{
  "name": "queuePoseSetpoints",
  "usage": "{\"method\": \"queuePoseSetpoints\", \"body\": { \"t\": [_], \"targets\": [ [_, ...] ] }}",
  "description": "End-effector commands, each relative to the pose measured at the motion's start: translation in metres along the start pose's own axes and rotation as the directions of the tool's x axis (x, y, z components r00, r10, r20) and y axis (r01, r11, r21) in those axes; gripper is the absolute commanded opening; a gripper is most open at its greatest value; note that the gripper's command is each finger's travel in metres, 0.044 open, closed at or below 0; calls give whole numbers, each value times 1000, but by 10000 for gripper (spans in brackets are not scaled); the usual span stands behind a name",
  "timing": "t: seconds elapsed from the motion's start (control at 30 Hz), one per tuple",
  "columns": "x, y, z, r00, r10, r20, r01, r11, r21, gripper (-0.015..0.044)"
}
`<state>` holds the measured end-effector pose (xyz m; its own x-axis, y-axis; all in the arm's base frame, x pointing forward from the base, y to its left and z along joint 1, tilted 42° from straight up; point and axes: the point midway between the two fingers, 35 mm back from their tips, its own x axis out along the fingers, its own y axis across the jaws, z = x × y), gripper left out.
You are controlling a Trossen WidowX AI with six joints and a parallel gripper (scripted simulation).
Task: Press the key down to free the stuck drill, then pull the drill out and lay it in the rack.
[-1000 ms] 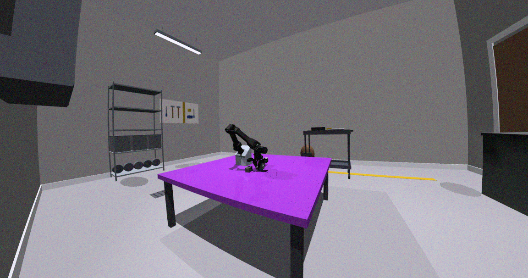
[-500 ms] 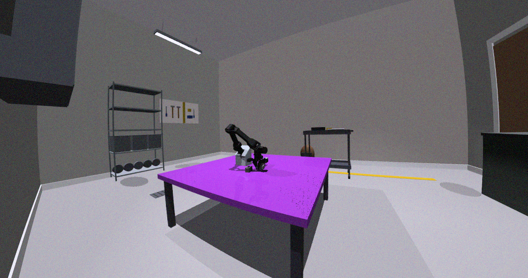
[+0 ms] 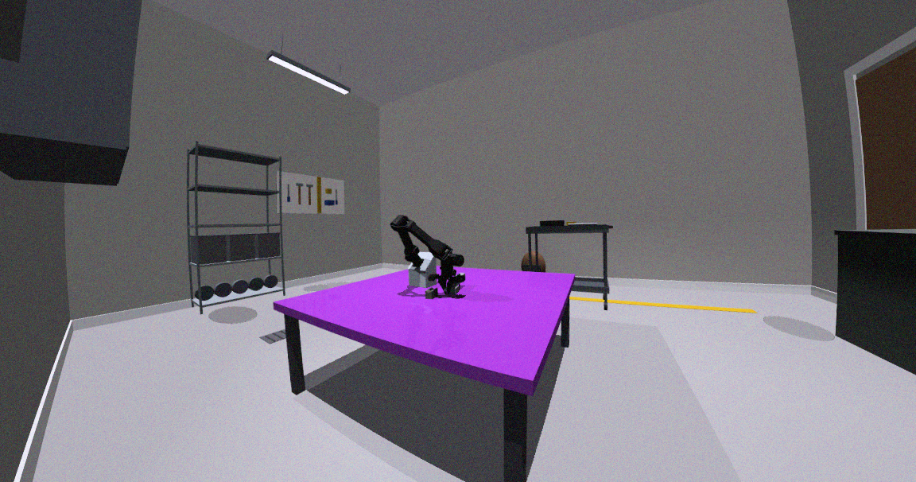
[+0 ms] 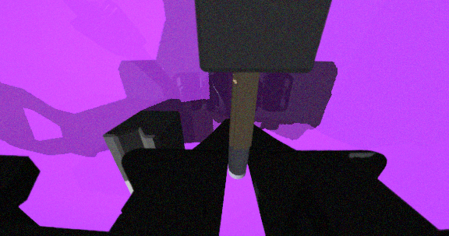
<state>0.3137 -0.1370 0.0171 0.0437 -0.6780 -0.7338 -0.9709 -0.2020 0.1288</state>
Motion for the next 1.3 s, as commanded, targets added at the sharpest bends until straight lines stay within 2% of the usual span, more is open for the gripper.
{"method": "queuePoseSetpoints", "body": {
  "t": [0.0, 1.27],
  "targets": [
    [-2, -1, -1, 1000, -5, 2, 5, 1000, 2, 0],
    [-1, -1, -31, 1000, -5, 0, 5, 1000, 2, 0]
  ]
}}
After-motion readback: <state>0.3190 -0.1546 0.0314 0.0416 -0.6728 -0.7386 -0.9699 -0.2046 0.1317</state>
